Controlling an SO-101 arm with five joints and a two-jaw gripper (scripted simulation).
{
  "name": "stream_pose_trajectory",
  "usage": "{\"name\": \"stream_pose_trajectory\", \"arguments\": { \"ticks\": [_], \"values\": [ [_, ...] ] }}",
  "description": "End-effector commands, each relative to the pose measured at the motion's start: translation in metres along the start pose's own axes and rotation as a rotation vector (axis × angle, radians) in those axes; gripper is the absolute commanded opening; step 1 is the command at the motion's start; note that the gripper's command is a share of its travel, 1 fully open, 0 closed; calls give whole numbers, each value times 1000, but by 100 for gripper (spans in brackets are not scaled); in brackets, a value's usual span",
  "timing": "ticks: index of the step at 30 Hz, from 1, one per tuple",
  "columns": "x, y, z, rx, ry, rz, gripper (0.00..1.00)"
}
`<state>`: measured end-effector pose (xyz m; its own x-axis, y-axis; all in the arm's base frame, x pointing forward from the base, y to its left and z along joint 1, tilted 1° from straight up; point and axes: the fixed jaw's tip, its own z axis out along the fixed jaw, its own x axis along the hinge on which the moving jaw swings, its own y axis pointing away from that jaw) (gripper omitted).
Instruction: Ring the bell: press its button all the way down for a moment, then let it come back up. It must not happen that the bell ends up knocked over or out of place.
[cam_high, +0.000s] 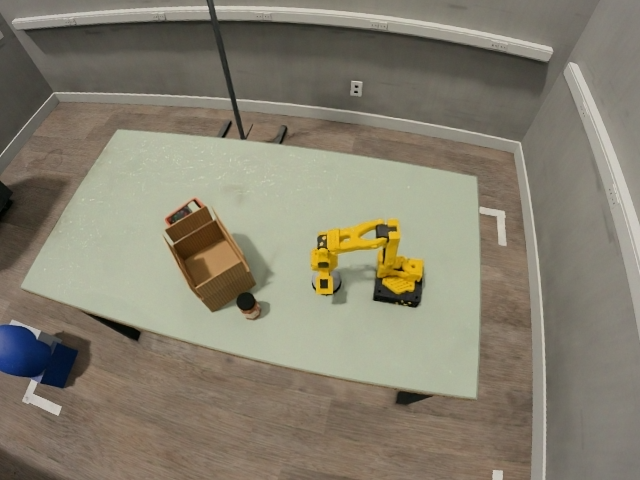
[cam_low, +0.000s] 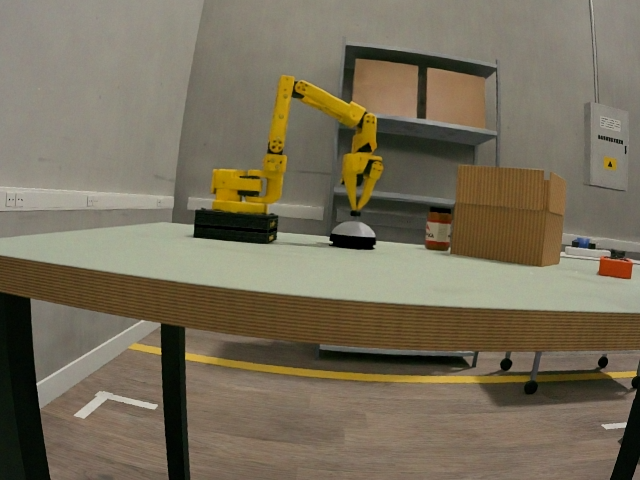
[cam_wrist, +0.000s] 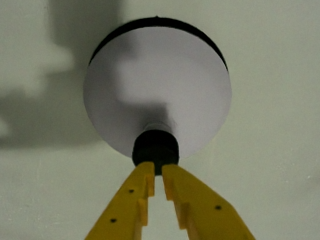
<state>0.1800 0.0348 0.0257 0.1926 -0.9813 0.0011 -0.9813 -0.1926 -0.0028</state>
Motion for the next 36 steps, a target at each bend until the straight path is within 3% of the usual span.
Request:
{"name": "stream_pose_trajectory", "arguments": {
  "ticks": [1, 10, 19, 36],
  "values": [
    [1, 4, 1, -27, -1, 0, 0],
    [1, 3, -8, -27, -1, 0, 0],
    [1, 3, -23, -27, -1, 0, 0],
    [1, 9, -30, -27, -1, 0, 0]
  ]
}}
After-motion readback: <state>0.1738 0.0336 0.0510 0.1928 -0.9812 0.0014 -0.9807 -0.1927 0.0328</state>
